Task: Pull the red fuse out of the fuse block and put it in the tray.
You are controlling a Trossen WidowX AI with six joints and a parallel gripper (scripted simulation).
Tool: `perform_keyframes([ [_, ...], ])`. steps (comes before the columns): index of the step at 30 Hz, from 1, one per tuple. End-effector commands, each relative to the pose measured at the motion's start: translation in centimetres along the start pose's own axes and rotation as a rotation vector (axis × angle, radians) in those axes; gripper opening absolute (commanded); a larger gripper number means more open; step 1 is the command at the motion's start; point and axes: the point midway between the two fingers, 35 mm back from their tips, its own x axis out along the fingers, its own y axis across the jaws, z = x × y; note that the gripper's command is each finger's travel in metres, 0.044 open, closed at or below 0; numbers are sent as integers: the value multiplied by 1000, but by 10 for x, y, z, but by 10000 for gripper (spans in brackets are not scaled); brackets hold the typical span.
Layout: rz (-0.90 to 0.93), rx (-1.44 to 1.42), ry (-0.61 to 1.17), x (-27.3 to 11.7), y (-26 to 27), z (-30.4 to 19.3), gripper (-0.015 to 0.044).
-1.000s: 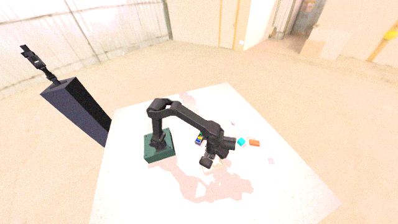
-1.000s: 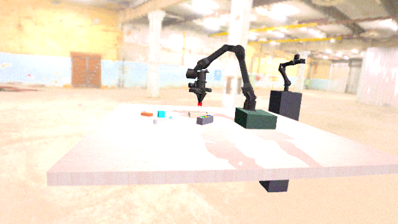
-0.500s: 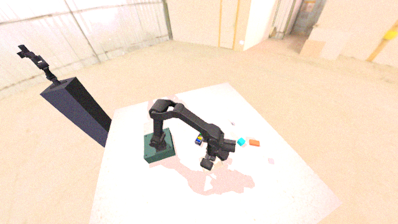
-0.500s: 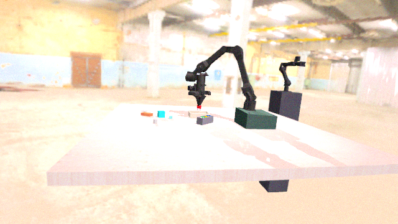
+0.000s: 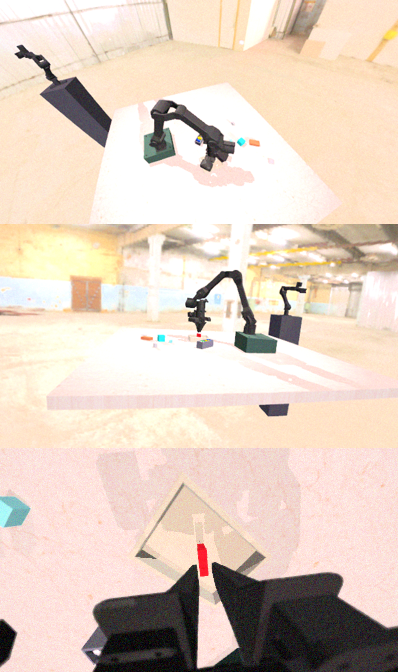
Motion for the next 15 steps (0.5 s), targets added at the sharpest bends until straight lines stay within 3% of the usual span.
perform_keyframes([
  [1, 0, 0, -1, -1, 0, 0, 157],
  [8, 0, 0, -1, -4, 0, 0, 330],
  [11, -5, -4, -1, -35, -1, 0, 330],
  [15, -5, -4, -1, -38, -1, -1, 330],
])
